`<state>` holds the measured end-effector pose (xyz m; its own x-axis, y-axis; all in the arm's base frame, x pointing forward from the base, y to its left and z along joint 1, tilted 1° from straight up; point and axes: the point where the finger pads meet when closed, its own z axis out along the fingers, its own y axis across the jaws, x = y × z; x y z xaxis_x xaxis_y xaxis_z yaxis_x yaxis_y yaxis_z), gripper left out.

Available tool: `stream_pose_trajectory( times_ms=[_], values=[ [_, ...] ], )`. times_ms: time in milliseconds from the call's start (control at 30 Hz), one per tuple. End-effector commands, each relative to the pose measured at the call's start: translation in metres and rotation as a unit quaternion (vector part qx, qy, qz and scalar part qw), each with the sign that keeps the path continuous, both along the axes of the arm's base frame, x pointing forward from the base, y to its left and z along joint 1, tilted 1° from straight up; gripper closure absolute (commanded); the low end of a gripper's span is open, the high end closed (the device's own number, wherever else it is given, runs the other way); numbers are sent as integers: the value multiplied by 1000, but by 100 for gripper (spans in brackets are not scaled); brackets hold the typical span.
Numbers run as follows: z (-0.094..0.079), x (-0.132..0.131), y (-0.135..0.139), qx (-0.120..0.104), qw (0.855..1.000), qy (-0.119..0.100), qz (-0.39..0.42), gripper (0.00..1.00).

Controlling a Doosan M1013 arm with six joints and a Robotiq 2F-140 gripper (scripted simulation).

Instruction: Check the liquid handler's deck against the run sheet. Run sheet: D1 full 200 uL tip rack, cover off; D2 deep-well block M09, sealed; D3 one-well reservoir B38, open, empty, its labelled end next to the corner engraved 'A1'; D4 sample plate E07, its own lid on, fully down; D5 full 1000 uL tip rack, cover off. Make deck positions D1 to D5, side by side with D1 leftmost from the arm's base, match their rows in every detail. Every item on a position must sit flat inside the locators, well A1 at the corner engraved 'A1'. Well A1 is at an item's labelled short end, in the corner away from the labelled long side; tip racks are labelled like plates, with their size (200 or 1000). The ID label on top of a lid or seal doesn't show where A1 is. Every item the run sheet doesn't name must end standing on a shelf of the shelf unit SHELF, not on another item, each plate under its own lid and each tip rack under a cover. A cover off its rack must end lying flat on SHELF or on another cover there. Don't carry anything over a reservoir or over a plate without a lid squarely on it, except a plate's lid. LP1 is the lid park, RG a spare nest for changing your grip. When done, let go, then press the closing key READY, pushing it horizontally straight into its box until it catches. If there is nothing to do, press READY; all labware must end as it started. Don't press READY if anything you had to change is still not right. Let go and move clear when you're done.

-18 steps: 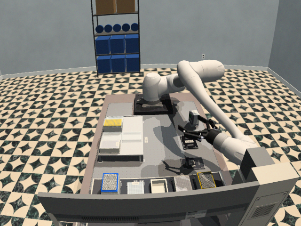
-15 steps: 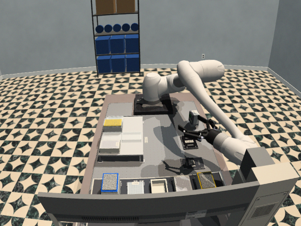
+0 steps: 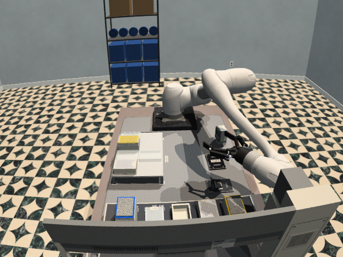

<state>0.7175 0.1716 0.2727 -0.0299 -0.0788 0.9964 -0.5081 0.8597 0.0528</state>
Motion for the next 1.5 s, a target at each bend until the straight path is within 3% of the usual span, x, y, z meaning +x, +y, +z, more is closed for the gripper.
stream_pose_trajectory(
  times_ms=[0, 433, 500, 667, 1000, 1067, 1467],
  values=[
    [1, 5, -8, 14, 1000, 2, 14, 21],
    [3, 39, -64, 101, 989, 23, 107, 21],
    [3, 39, -64, 101, 989, 23, 107, 21],
    [4, 52, -85, 135, 980, 31, 142, 21],
    [5, 78, -128, 201, 955, 47, 212, 21],
    [5, 78, -128, 201, 955, 47, 212, 21],
    [7, 109, -179, 277, 913, 65, 292, 21]
  ],
)
